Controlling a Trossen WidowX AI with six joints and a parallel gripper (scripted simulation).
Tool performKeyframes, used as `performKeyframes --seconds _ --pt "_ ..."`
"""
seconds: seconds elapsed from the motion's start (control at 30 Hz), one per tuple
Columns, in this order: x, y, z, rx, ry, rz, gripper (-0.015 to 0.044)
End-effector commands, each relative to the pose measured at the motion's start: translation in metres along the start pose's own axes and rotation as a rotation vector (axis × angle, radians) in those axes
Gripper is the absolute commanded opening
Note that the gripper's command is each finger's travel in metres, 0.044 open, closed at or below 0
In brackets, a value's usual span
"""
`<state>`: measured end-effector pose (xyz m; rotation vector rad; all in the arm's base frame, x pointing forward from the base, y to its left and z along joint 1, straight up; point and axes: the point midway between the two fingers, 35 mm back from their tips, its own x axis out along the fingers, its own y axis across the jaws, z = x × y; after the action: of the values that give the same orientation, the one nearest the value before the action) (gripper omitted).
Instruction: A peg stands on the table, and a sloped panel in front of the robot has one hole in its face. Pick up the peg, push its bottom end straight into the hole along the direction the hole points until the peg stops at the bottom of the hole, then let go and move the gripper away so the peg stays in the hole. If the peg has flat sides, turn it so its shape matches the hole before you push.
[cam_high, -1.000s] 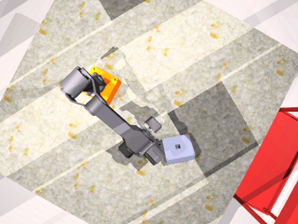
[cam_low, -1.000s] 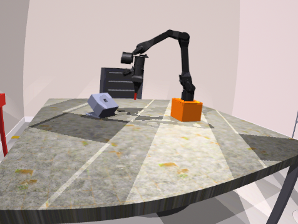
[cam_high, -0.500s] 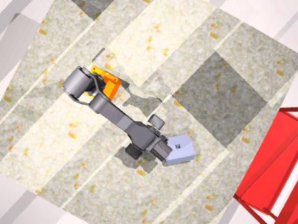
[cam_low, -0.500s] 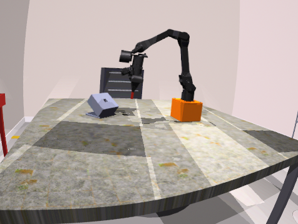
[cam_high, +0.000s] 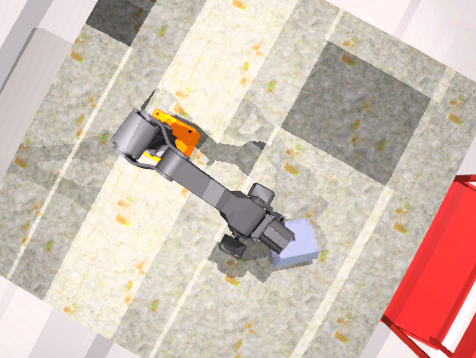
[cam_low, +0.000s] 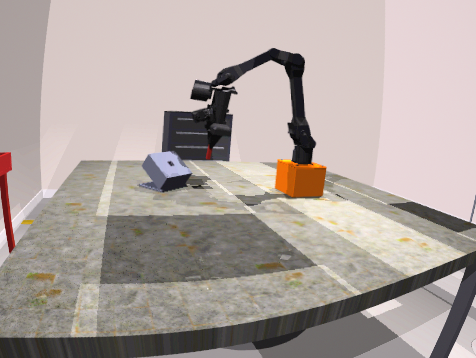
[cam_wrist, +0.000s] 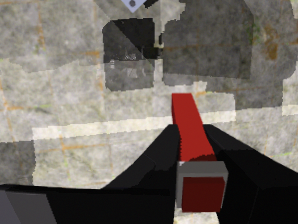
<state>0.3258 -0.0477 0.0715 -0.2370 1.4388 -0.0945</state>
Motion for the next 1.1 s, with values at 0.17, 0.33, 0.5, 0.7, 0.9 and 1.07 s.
performKeyframes --seconds 0.17,0.33,0.5,0.7,0.9,1.07 --pt "-0.005 0.006 0.012 -0.088 -0.029 -0.044 0.0000" --pt "-0.008 0.010 0.018 -0.135 -0.044 -0.066 0.0000" --pt "-0.011 0.014 0.024 -0.182 -0.059 -0.089 0.0000" --pt "-0.014 0.020 0.031 -0.237 -0.077 -0.116 0.0000" --pt "-0.019 0.025 0.038 -0.291 -0.095 -0.144 0.0000" --pt "-0.022 0.030 0.043 -0.336 -0.109 -0.168 0.0000"
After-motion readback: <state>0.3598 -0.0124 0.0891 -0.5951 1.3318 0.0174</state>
